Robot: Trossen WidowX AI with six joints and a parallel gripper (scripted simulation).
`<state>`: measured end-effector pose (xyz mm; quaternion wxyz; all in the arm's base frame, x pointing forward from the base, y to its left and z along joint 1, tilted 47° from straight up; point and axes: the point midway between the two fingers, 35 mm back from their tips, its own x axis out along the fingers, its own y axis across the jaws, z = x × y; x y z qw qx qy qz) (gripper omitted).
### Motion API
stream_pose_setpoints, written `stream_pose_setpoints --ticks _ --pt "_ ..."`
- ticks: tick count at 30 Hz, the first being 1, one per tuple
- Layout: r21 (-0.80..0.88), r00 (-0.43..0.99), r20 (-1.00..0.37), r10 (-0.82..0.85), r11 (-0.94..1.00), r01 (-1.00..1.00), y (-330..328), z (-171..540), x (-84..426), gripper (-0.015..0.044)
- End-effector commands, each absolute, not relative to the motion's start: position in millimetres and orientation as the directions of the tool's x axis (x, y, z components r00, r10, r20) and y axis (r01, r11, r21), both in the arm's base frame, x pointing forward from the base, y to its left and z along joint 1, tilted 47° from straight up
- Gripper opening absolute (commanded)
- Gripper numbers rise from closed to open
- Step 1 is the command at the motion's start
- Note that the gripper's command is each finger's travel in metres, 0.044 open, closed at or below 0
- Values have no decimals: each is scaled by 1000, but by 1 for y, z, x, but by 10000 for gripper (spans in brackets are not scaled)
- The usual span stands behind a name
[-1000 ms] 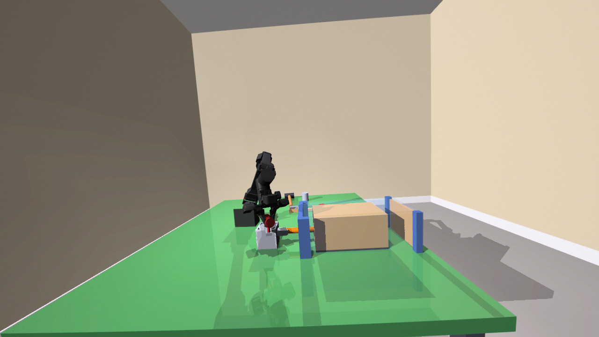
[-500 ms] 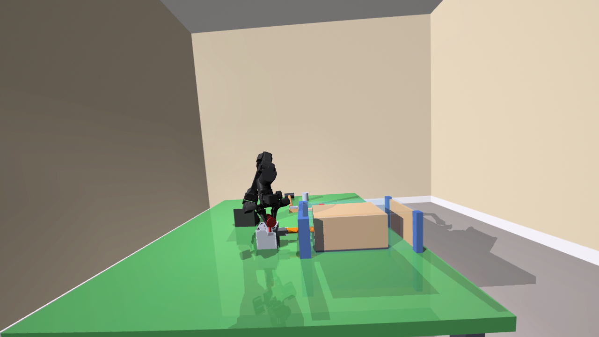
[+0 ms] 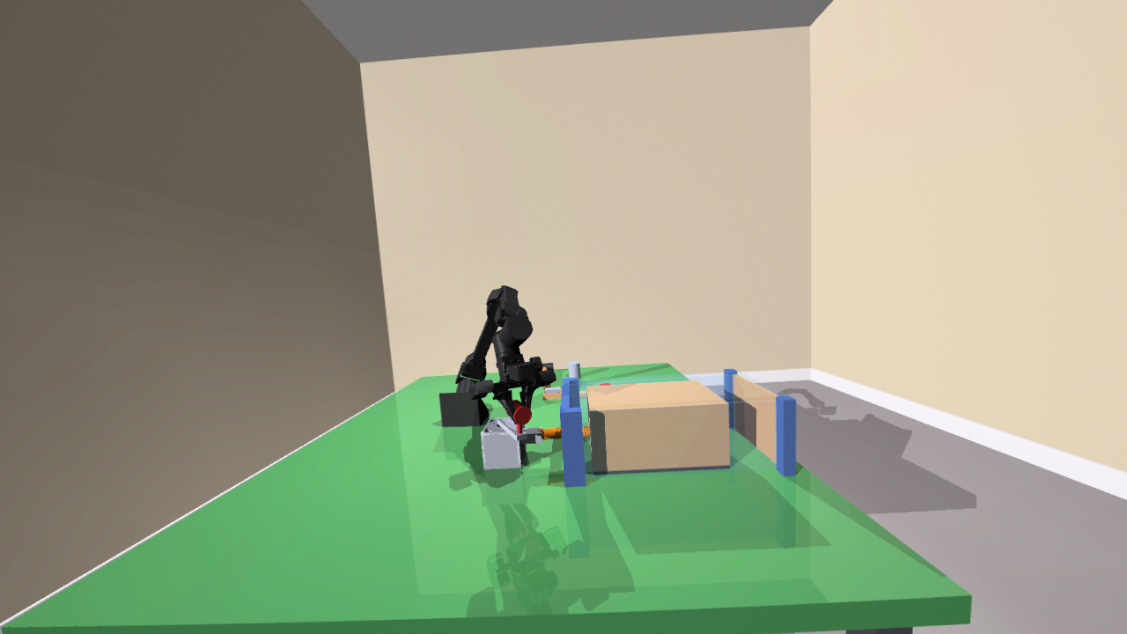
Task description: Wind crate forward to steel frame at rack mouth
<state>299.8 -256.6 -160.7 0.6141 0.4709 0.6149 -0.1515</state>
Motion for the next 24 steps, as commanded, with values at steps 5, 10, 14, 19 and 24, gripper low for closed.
stream_pose_setpoints --ticks 5,10,14,19,24 --pt "424 208 -879 429 504 752 -236 -148 314 0" --pt "424 208 -879 429 504 752 -231 -143 318 0" --pt "425 208 -879 430 504 752 -228 -140 320 0" --pt "425 208 -878 430 504 752 -223 -136 322 0" --pt "425 208 -878 431 503 752 -219 -132 324 0"
